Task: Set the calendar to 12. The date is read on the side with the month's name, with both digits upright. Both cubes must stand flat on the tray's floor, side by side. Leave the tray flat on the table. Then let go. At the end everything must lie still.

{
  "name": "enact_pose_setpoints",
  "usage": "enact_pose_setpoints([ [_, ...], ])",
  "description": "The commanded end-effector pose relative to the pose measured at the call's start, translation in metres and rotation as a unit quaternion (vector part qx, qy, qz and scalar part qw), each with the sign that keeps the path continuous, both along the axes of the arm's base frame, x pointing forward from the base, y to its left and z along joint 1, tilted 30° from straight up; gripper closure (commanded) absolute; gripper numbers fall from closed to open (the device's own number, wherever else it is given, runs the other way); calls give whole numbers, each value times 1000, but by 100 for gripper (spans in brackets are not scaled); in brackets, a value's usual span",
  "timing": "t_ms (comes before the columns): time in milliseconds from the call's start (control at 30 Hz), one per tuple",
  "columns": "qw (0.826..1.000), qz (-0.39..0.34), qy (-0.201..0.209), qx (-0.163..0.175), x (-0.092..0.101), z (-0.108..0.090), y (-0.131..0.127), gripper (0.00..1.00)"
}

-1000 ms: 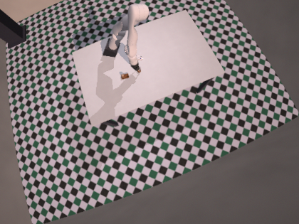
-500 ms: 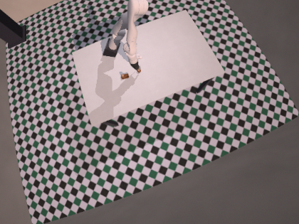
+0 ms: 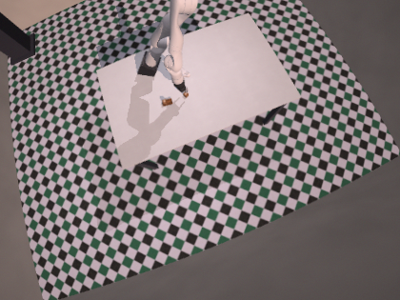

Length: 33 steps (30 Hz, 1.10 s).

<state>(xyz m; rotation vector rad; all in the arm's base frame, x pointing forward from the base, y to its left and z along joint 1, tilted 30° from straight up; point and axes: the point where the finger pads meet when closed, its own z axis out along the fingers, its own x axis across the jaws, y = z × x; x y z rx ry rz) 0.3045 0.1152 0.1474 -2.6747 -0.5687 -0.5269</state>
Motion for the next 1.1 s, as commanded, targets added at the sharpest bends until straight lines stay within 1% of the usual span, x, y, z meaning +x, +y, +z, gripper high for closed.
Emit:
enact_pose_setpoints([
  [0, 1000, -1, -4, -1, 1, 4, -1, 13],
  [600, 1000, -1, -4, -1, 0, 9, -4, 13],
  [633, 1000, -1, -4, -1, 0, 9, -4, 0],
  [1067, 1000, -1, -4, -1, 0, 9, -4, 0],
])
